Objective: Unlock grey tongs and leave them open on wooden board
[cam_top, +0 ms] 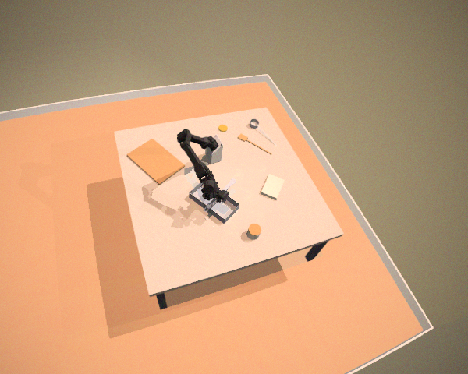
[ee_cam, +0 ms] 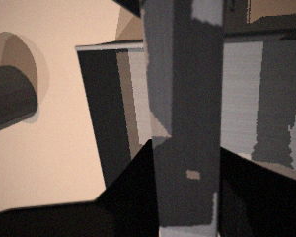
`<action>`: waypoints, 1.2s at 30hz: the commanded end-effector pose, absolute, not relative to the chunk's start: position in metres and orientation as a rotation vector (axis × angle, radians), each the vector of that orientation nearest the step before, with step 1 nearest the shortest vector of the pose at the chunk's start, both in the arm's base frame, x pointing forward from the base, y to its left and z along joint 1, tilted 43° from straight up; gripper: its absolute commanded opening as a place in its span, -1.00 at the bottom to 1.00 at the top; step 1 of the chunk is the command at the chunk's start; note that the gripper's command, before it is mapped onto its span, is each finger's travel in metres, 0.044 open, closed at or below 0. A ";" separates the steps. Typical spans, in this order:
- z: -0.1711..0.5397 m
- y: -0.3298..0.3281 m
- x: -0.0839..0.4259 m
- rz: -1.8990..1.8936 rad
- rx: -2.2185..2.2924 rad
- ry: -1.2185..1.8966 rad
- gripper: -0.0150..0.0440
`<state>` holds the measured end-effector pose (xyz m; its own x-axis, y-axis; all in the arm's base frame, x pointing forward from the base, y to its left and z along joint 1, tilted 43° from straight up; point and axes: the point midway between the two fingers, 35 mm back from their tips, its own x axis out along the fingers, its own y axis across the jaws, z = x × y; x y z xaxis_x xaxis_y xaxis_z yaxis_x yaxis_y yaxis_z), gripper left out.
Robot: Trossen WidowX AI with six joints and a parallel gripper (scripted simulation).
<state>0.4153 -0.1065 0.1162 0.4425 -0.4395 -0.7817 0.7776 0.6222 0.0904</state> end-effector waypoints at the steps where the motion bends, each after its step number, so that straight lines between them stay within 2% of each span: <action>1: 0.118 -0.104 0.419 -0.816 0.459 0.818 -1.00; 36: 0.121 -0.108 0.420 -1.106 0.094 1.059 -1.00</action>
